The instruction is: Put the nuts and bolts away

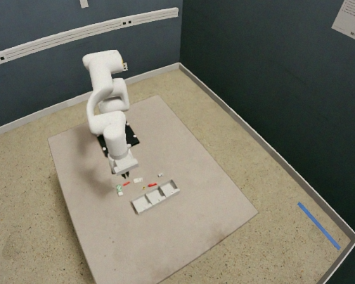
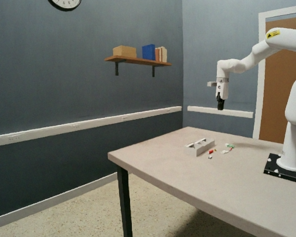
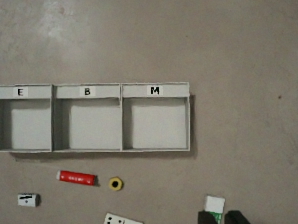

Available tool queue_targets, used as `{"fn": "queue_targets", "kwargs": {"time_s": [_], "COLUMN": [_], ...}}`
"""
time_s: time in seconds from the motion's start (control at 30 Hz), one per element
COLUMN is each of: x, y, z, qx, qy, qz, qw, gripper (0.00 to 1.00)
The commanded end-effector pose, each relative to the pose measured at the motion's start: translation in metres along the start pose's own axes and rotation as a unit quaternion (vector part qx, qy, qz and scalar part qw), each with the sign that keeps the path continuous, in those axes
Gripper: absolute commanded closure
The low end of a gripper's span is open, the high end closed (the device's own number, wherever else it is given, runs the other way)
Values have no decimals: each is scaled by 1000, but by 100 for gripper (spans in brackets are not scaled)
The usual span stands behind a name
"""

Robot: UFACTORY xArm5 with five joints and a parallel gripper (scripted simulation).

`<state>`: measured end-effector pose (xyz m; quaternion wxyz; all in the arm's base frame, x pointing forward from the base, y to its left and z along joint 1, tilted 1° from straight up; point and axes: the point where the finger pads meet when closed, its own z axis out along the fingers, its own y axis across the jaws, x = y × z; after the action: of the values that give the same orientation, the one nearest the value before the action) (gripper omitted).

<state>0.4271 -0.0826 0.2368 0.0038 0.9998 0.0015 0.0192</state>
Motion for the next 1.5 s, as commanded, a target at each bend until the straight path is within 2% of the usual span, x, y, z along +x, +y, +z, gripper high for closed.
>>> {"fn": "queue_targets", "kwargs": {"time_s": [0.0, 0.03, 0.1, 0.2, 0.27, 0.3, 0.57, 0.93, 1.17, 1.23, 1.47], "x": [-2, -4, -4, -11, -12, -16, -46, -46, -21, -21, 5], "y": [-15, -23, -23, -47, -50, -54, -85, -85, -54, -54, -24], "z": [-5, -6, -6, -10, -11, -5, 39, 39, 82, 82, 125], "qx": [1, 3, 3, 3, 3, 11, 11, 11, 11, 11, 11], "qy": [1, -8, -8, -8, -8, -21, -21, -21, -21, -21, -21], "qz": [1, 1, 1, 1, 1, -5, -5, -5, -6, -6, -6], "qw": [1000, 1000, 1000, 1000, 1000, 1000, 1000, 1000, 1000, 1000, 1000], "gripper": [91, 91, 91, 91, 91, 91, 91, 91, 91, 91, 91]}}
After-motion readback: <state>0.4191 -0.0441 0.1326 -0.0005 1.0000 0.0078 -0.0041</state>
